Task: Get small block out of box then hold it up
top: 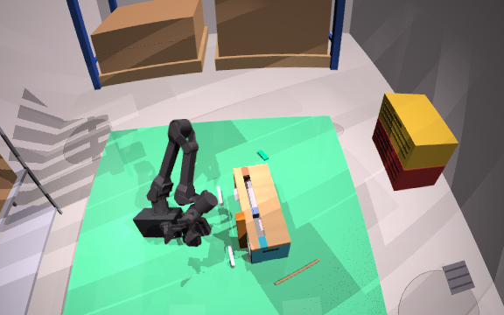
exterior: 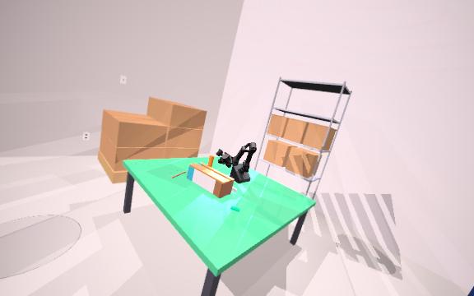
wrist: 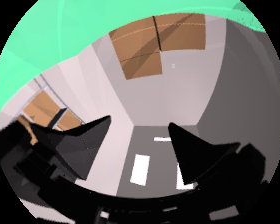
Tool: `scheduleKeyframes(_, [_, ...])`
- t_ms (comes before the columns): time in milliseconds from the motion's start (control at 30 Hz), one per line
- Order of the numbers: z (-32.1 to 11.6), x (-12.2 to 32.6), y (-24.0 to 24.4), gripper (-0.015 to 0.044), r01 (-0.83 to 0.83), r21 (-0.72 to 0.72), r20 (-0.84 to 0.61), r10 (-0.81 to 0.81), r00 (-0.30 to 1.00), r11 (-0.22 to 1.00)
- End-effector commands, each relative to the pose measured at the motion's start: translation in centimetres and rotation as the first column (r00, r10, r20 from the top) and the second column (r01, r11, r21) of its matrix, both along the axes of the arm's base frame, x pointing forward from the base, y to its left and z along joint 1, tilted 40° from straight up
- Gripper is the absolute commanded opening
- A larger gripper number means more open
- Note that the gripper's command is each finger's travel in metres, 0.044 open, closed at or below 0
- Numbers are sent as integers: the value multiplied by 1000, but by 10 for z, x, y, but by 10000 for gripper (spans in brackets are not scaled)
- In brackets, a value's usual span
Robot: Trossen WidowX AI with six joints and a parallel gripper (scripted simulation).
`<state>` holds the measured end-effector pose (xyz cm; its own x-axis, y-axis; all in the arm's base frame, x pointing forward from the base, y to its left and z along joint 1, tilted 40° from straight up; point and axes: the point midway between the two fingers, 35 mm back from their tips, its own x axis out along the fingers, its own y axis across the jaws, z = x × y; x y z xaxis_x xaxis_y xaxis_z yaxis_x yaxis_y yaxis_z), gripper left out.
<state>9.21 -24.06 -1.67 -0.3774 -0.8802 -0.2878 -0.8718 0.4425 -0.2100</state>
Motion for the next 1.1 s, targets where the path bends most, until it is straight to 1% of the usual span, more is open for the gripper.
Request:
scheduleKeyframes(0, [-8,23,-20,400,31,9,209,-32,977,999])
scheduleKeyframes(200, [-19,51,-44,400,86,61,462,-105,881,994])
scheduleKeyframes(467, [-25,74,-60,400,138,131,637,-190,747,982])
scheduleKeyframes(533, [-25,81,-65,400,153,156,684,-219,696,976])
scheduleKeyframes(667, [-26,101,-76,400,193,239,789,-306,533,952])
scheduleKeyframes(800, [-22,119,-86,400,228,339,849,-401,344,913])
scheduleKeyframes(933, [-16,138,-94,400,255,455,858,-497,134,853])
scheduleKeyframes(1067, [-6,154,-100,400,268,577,812,-578,-82,772])
